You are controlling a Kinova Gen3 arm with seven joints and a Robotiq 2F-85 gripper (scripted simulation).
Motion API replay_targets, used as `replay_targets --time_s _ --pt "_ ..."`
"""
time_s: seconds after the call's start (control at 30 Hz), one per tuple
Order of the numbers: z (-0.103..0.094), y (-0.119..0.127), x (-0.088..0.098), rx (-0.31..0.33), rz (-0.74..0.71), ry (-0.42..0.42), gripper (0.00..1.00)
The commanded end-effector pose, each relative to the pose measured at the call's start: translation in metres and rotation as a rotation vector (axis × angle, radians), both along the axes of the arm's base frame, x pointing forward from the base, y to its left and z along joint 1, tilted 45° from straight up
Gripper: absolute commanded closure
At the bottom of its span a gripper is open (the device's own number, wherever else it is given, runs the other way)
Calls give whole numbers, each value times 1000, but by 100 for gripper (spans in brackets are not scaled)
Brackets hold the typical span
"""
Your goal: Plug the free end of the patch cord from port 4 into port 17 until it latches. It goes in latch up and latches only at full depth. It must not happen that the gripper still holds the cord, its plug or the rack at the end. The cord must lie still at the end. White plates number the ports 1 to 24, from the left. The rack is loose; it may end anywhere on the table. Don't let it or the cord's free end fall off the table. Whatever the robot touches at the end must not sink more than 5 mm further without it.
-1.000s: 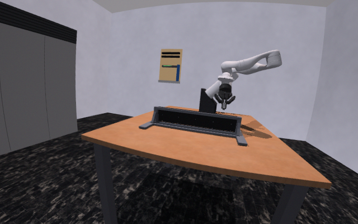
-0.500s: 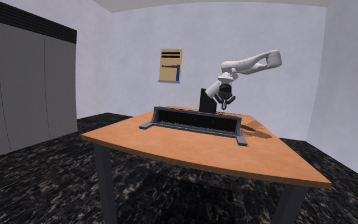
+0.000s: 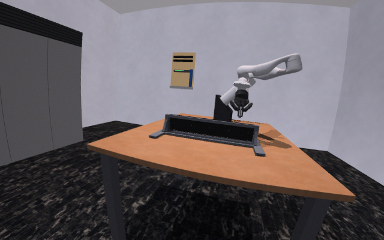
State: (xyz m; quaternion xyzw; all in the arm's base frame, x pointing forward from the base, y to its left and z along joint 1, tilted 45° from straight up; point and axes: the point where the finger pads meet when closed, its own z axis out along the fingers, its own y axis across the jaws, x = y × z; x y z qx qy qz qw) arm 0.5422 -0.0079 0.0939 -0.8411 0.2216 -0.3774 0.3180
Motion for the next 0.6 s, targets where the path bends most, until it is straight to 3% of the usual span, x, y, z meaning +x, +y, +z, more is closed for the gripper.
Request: replay_targets --time_s 0.0,0.27,0.57 --pt "-1 2 1 -2 9 1 100" --pt "-1 2 0 -2 9 2 100" --pt "10 -4 -20 1 13 9 100"
